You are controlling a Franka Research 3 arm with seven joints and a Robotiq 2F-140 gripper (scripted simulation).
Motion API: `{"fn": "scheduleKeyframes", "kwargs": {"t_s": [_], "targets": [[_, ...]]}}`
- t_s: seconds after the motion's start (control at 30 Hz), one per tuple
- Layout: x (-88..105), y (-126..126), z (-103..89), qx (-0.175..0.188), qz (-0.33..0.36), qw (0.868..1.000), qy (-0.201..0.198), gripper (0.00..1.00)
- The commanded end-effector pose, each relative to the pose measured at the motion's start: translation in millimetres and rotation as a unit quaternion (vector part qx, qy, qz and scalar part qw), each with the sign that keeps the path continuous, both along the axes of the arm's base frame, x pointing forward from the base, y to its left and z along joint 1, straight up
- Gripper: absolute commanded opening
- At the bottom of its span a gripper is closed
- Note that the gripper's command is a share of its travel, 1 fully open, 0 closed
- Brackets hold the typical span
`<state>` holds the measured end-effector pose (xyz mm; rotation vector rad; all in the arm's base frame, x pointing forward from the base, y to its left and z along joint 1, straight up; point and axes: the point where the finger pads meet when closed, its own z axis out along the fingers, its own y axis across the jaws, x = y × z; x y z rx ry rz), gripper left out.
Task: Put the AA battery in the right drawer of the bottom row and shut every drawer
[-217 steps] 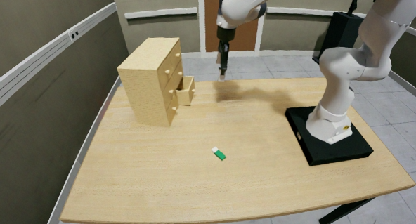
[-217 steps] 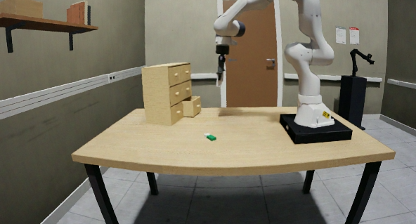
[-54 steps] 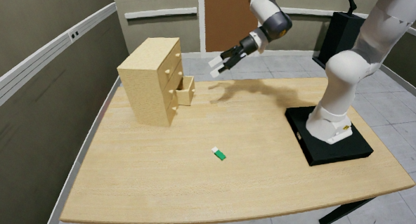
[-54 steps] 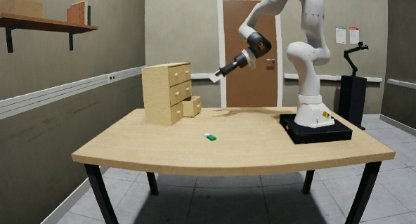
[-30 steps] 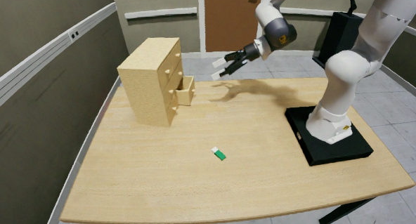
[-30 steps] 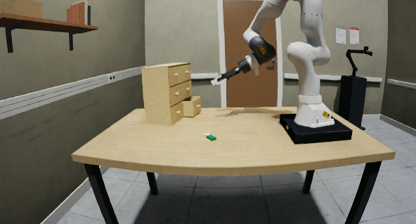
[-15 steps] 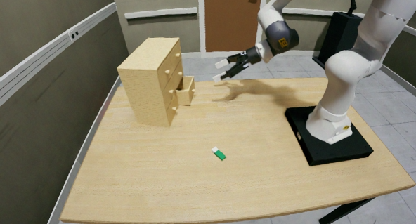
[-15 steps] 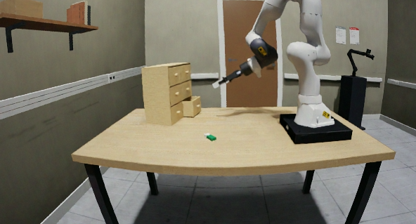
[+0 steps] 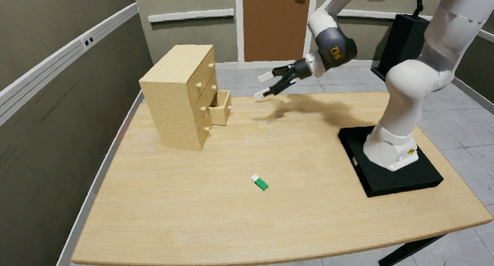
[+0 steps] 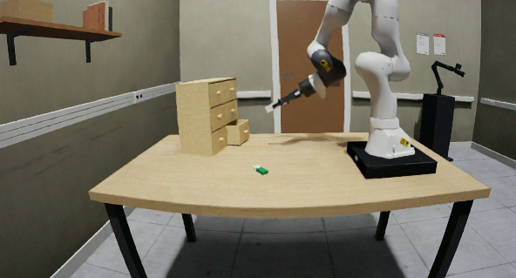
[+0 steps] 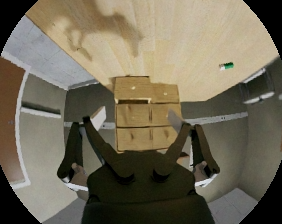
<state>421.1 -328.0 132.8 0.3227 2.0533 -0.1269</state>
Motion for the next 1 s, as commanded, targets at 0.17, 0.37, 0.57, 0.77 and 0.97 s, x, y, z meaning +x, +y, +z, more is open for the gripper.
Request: {"fn": "scheduleKeyframes", "kwargs": {"t_s": [0.17,0.37,0.57,0.77,0.97], "targets": [[-5.7,-0.8,-7.5,-0.019,-0.002,1.000,0.009,1.00],[-7.8,-1.4,-9.9,-0.021,-0.005,1.000,0.011,1.00],[-8.8,-1.7,-11.0,-0.021,-0.007,1.000,0.012,1.00],[-9.7,-2.0,-12.0,-0.022,-0.009,1.000,0.012,1.00],[-10.1,-2.1,-12.5,-0.022,-0.009,1.000,0.013,1.00]]}}
